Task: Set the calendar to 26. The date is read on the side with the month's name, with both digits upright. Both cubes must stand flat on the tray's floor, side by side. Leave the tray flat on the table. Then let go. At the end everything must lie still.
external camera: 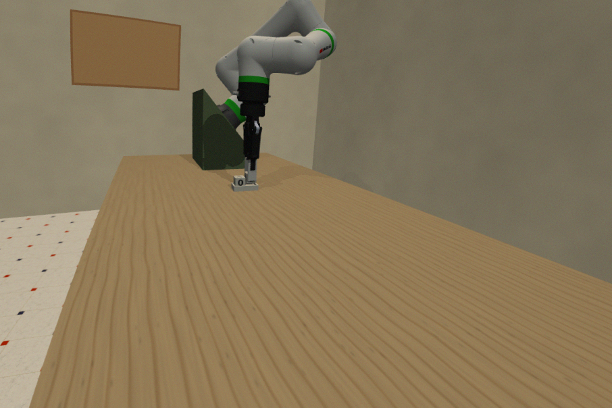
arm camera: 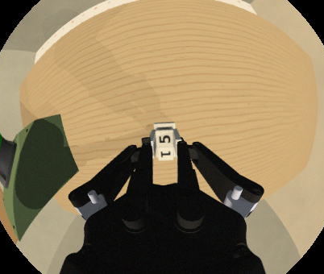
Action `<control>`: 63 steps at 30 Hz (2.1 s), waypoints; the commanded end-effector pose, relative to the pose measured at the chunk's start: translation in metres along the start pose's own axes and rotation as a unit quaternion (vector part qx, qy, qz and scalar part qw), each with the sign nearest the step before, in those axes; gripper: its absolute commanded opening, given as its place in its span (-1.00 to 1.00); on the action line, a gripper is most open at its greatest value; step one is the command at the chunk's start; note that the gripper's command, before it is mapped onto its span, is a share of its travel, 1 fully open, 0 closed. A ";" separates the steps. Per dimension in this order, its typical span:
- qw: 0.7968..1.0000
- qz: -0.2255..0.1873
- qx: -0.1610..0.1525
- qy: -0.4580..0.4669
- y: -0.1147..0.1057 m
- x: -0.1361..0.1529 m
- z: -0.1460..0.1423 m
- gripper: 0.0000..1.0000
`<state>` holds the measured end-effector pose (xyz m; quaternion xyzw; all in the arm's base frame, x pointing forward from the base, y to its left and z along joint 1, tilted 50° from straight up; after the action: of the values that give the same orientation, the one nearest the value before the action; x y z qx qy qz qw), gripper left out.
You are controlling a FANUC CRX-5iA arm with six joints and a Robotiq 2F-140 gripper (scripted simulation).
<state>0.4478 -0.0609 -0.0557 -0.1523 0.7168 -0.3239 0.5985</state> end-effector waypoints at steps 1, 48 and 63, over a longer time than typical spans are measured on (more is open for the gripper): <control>1.000 0.000 0.000 0.000 0.001 0.000 0.000 -0.66; 1.000 0.000 0.000 0.000 0.006 0.000 0.000 -0.66; 1.000 0.000 0.000 0.000 0.011 0.000 0.000 -0.66</control>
<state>0.4497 -0.0528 -0.0628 -0.1523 0.7168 -0.3239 0.5985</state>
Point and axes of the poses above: the point where the finger pads meet when closed, its own y axis out along the fingers, its own z axis across the jaws, x = y × z, the point moved 6 cm from there along -y, back along the fingers, and after that the axes turned 1 degree about y, right-handed, at the moved point
